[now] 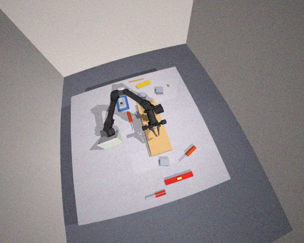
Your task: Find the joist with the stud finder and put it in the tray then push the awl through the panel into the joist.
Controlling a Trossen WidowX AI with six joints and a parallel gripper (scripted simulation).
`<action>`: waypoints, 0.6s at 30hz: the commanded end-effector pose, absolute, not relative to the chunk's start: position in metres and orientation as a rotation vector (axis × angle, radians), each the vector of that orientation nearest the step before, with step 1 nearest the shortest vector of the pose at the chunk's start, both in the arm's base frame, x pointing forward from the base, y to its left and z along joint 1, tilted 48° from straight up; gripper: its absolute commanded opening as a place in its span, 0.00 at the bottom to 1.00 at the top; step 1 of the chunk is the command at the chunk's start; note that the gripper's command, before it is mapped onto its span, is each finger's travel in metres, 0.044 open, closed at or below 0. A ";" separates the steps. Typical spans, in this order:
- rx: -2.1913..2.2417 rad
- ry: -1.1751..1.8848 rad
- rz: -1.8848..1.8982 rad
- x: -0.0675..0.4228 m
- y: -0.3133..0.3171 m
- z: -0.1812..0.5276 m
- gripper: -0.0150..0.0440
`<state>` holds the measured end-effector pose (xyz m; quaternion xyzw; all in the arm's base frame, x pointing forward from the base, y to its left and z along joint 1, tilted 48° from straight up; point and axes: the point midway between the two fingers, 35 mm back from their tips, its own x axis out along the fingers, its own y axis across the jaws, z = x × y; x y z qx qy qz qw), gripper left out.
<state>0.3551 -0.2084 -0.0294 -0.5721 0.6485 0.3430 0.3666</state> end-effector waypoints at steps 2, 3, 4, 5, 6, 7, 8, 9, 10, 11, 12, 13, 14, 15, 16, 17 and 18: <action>-1.471 1.676 0.883 0.354 -0.203 -0.036 0.25; -1.471 1.676 0.883 0.354 -0.202 -0.037 0.25; -1.471 1.676 0.883 0.354 -0.201 -0.038 0.25; -1.471 1.676 0.883 0.354 -0.200 -0.039 0.25; -1.471 1.676 0.883 0.354 -0.199 -0.040 0.25; -1.471 1.676 0.883 0.354 -0.198 -0.041 0.25; -1.471 1.676 0.883 0.354 -0.197 -0.042 0.25; -1.471 1.676 0.883 0.354 -0.197 -0.042 0.25; -1.471 1.676 0.883 0.354 -0.197 -0.042 0.25; -1.471 1.676 0.883 0.354 -0.196 -0.043 0.25; -1.471 1.676 0.883 0.355 -0.195 -0.043 0.25; -1.471 1.676 0.883 0.355 -0.194 -0.044 0.25; -1.471 1.676 0.883 0.355 -0.193 -0.045 0.25; -1.471 1.676 0.883 0.355 -0.192 -0.046 0.25; -1.471 1.676 0.883 0.355 -0.191 -0.047 0.25; -1.470 1.676 0.883 0.355 -0.190 -0.048 0.25; -1.470 1.676 0.883 0.355 -0.188 -0.049 0.25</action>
